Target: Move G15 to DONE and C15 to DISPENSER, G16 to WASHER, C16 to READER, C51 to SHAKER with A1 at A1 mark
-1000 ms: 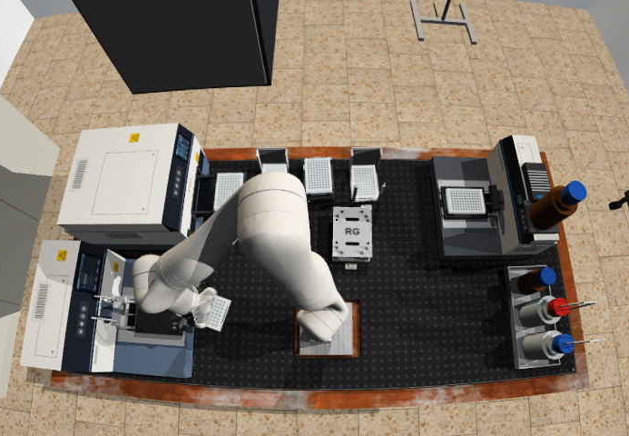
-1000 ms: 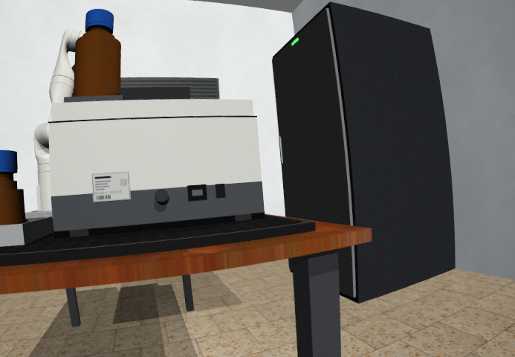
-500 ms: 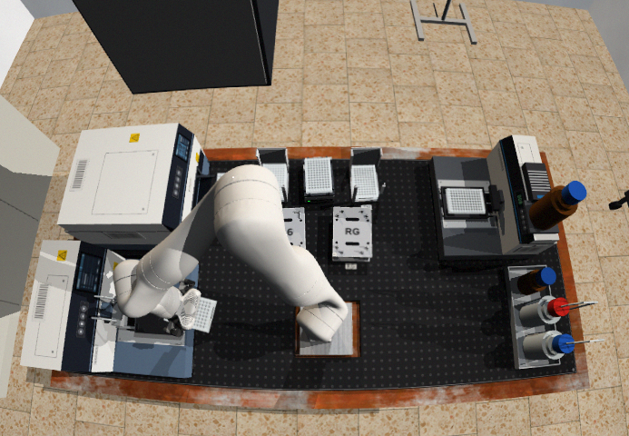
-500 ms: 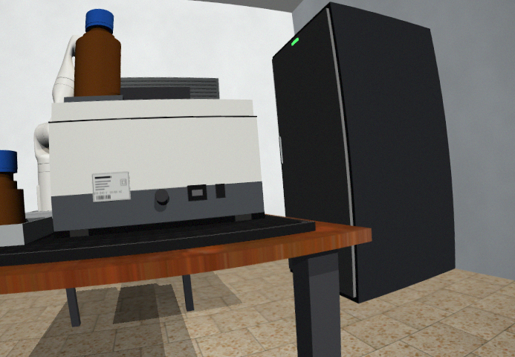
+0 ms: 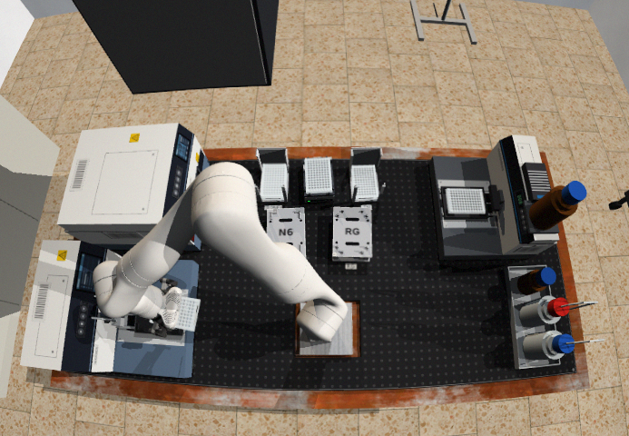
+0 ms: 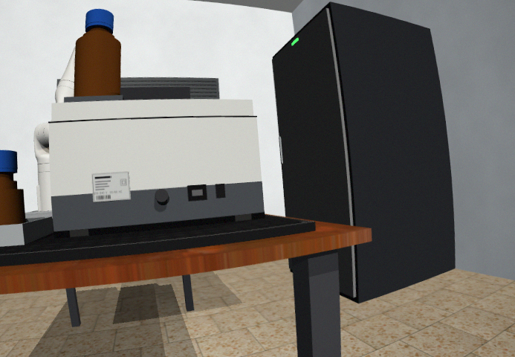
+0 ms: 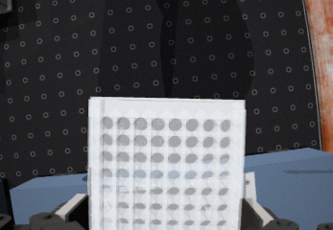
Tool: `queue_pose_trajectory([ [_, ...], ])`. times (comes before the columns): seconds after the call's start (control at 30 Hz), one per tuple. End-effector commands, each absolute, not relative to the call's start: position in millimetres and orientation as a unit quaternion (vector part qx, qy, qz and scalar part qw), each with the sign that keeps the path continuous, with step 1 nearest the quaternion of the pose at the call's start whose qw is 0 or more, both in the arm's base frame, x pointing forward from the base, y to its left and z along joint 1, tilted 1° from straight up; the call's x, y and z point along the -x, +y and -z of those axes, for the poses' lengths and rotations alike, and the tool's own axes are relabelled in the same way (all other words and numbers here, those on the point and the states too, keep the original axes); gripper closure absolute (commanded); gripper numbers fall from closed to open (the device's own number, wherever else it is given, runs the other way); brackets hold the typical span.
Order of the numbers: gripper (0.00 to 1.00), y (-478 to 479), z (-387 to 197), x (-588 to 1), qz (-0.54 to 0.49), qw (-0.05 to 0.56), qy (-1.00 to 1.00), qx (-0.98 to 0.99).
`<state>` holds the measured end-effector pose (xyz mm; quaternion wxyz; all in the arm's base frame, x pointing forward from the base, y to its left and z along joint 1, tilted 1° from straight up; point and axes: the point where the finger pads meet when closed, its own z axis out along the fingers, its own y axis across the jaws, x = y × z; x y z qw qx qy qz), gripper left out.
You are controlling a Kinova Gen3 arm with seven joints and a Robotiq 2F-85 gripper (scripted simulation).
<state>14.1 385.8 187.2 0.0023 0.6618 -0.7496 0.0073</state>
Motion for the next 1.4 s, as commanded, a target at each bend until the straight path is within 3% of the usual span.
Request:
queue_pose_trajectory([
  [0.0, 0.06, 399.4, -187.5, -13.5, -0.007, 0.002, -0.739, -0.674],
  [1.37, 0.06, 481.3, -186.5, -10.0, -0.007, 0.003, -0.703, -0.711],
])
